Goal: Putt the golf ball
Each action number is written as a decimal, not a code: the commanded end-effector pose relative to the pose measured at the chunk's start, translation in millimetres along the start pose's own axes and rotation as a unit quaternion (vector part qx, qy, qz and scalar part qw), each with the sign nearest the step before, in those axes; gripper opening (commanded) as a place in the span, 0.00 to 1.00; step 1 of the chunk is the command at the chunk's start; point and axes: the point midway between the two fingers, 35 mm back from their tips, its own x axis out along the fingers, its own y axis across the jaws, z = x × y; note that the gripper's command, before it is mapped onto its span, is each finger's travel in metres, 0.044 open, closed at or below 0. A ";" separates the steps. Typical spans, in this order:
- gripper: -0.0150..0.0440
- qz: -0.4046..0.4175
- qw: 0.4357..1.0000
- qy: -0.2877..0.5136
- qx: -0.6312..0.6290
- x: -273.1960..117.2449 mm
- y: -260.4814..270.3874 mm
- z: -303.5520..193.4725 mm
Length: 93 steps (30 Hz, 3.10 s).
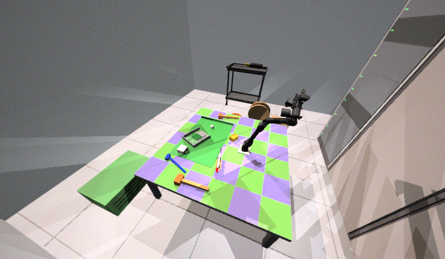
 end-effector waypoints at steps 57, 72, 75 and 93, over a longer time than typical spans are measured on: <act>1.00 -0.388 0.401 0.788 -0.259 -542.6 -173.7 256.2; 1.00 -0.490 0.093 0.854 -0.149 -613.3 -21.4 441.9; 1.00 -0.512 0.037 0.851 -0.111 -613.8 22.2 471.8; 1.00 -0.649 -0.153 0.722 0.184 -525.2 297.3 510.6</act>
